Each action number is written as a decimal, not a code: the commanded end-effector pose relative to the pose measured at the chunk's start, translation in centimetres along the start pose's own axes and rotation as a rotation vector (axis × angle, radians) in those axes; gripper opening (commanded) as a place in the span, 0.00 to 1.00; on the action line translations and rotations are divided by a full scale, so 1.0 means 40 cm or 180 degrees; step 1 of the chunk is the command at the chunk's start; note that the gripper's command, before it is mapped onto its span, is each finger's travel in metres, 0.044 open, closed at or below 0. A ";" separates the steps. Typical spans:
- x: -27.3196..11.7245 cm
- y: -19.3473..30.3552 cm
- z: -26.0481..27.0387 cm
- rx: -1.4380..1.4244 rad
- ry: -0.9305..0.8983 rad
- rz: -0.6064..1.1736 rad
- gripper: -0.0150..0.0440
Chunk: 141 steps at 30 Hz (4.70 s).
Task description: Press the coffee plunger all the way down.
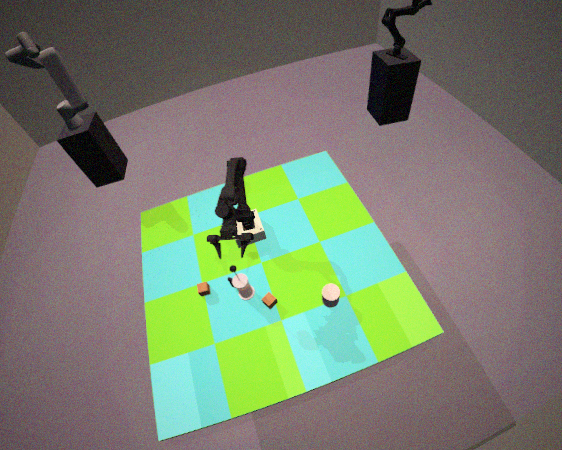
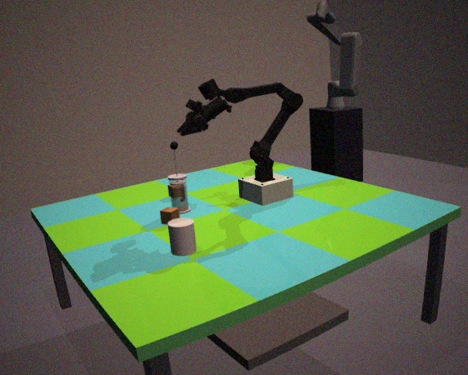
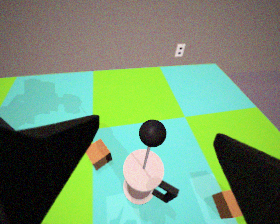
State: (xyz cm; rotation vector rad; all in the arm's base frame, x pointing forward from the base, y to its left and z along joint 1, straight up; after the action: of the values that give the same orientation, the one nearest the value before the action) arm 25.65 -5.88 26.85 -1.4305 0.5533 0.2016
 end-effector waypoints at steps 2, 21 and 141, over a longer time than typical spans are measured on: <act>0.019 0.052 -0.003 -0.0024 0.0011 0.0024 1.00; 0.084 0.051 -0.004 -0.0023 0.0012 0.0017 1.00; 0.311 0.209 -0.010 -0.0022 0.0012 0.0004 0.46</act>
State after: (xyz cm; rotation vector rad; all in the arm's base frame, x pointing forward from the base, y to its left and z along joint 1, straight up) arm 32.44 -7.41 14.27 -1.4413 0.5344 0.1794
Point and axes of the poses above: the point midway between the two fingers, 35 mm back from their tips, its own x axis out along the fingers, its own z axis across the jaws, y = z × x, the point moved 4 cm from there along -x, back along the fingers, and after that the axes turned 2 degrees about x, right-handed, at the moved point
